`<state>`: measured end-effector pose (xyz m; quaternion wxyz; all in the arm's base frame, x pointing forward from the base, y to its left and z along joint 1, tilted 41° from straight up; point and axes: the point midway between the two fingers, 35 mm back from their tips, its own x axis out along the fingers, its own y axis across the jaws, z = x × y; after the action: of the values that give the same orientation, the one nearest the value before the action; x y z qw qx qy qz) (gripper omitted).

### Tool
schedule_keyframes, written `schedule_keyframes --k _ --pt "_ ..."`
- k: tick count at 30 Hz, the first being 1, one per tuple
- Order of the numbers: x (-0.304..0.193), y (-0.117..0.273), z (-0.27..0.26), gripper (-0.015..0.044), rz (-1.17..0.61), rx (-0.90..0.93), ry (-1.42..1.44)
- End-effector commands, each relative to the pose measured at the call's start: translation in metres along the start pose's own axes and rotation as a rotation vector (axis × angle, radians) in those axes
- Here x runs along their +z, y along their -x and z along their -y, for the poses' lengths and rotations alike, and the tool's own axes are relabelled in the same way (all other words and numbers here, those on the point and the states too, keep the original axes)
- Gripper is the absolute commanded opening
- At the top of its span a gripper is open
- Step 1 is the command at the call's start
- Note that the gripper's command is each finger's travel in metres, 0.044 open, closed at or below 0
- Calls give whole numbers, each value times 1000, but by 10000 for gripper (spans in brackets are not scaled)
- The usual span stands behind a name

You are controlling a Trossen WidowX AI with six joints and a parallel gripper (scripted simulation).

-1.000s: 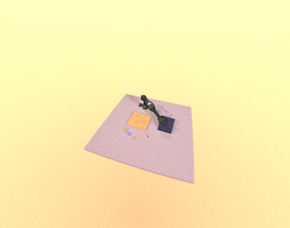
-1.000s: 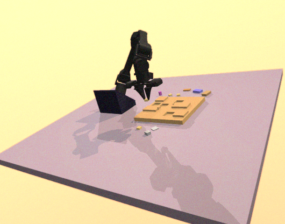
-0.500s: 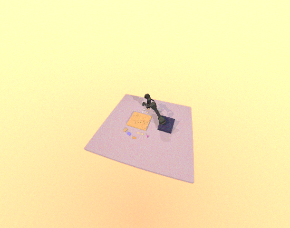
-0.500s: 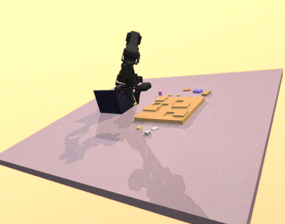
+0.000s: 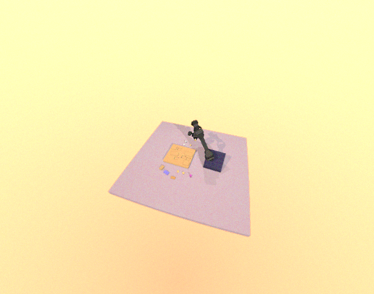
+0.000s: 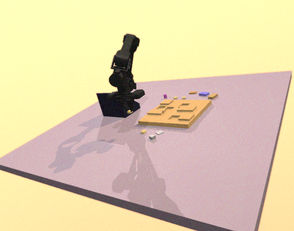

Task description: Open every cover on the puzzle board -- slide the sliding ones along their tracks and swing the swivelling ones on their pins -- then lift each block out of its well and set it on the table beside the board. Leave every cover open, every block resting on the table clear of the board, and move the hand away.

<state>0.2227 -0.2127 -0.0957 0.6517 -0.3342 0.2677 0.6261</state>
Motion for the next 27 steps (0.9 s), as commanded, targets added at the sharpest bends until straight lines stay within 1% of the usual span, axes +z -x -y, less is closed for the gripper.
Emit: schedule_keyframes --k 1,27 --pt "-4 -2 -5 80 2 3 6" --pt "-7 -44 -2 80 2 2 6"
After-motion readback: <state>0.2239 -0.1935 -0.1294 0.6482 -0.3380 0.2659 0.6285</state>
